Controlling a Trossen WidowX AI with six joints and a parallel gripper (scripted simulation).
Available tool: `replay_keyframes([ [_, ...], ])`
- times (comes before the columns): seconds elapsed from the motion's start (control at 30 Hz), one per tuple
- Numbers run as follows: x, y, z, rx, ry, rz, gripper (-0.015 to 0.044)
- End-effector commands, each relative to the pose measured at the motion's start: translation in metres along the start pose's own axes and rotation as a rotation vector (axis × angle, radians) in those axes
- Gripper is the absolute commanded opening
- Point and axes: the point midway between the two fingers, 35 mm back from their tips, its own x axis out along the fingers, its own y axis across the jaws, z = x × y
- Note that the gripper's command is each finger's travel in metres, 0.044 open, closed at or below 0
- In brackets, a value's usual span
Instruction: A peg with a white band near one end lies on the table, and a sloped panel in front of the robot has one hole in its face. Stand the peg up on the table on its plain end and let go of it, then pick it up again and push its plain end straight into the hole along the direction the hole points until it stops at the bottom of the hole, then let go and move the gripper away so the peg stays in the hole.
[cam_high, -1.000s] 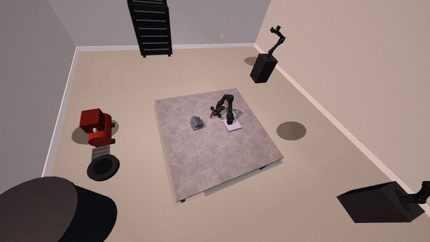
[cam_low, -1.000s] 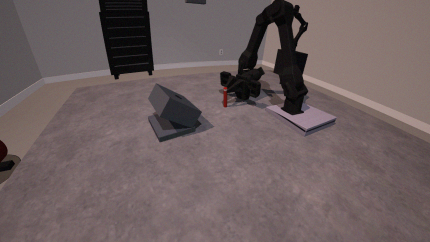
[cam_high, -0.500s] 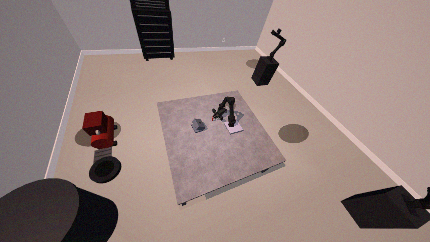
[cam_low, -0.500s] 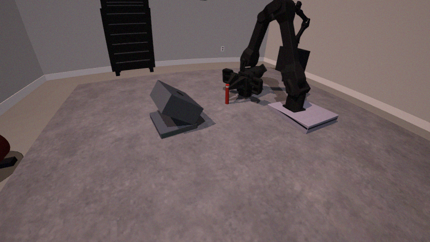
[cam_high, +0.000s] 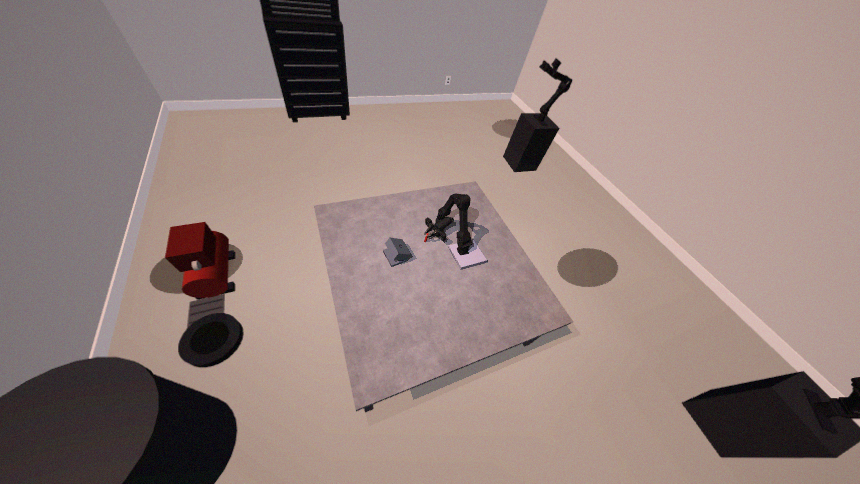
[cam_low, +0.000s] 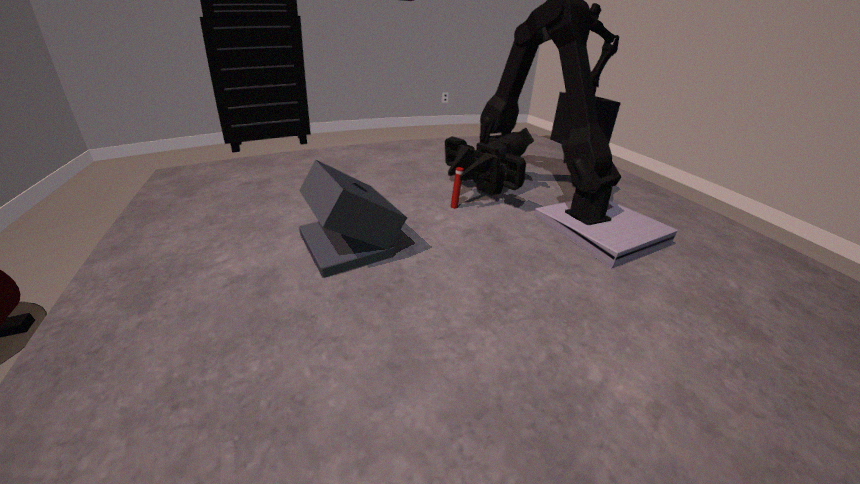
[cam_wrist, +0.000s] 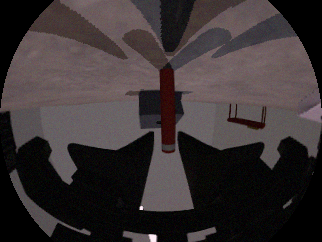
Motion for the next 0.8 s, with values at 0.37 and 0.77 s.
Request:
replay_keyframes([
  [0.37,0.0001,-0.0001,-0.0001,0.001,0.0,-0.001,0.013],
  [0.77,0.0001,-0.0001,-0.0001,0.001,0.0,-0.001,0.0183],
])
